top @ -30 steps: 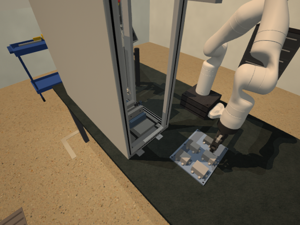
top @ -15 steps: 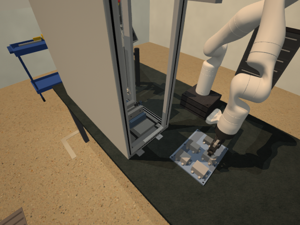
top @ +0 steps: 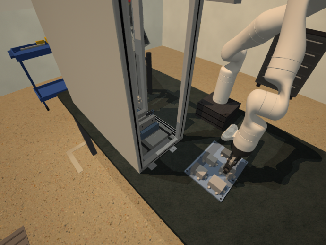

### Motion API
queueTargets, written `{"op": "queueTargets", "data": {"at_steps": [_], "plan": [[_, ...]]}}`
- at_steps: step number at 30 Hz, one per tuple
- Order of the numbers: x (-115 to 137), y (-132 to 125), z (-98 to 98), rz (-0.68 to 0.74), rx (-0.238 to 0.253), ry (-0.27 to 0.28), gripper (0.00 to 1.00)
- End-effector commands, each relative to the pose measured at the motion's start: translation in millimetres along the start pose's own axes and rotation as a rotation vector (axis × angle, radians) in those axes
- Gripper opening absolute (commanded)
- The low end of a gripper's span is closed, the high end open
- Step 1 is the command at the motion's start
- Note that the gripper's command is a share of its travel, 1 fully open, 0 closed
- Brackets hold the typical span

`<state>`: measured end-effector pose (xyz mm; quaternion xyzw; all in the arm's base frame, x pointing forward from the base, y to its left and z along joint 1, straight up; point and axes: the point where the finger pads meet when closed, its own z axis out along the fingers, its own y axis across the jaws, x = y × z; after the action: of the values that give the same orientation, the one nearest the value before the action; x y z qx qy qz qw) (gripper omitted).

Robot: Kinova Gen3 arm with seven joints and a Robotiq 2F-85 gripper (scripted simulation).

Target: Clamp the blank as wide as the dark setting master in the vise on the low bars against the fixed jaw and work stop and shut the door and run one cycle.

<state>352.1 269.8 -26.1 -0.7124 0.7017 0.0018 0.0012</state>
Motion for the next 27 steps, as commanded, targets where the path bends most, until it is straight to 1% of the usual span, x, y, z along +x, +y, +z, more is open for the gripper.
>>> {"op": "queueTargets", "data": {"at_steps": [1, 6, 11, 23, 27], "plan": [[-1, -1, 0.4, 0.000, 0.002, -0.002, 1.00], [-1, -1, 0.4, 0.000, 0.002, -0.002, 1.00], [-1, -1, 10.6, 0.000, 0.002, -0.002, 1.00], [-1, -1, 10.6, 0.000, 0.002, -0.002, 1.00], [-1, -1, 14.5, 0.000, 0.002, -0.002, 1.00]]}}
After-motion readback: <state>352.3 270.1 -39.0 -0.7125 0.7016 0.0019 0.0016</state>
